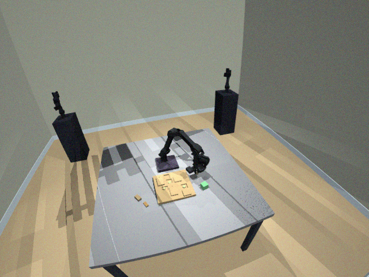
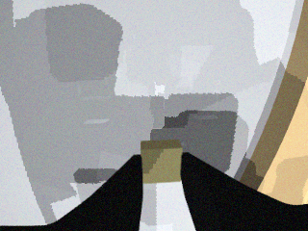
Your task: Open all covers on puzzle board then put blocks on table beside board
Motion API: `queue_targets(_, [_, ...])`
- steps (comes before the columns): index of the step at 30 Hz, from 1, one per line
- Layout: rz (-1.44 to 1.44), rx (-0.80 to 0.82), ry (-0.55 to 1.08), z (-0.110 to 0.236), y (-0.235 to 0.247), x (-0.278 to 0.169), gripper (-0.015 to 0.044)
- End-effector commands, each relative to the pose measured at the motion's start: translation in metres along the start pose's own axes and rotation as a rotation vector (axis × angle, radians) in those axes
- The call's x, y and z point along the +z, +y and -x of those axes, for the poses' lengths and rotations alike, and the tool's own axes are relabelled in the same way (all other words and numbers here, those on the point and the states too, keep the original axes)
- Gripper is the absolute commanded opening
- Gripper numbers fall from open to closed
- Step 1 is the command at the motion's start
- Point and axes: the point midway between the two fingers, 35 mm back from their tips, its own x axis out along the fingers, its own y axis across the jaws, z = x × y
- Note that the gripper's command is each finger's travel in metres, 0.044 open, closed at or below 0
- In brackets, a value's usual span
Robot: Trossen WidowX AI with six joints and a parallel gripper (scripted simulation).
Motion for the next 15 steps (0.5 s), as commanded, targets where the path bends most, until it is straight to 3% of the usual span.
queue_targets(1, [-0.006, 0.005, 0.002, -0.006, 0.000, -0.001, 0.0080])
queue_targets(15, [-0.006, 0.005, 0.003, -0.027, -0.001, -0.004, 0.0080])
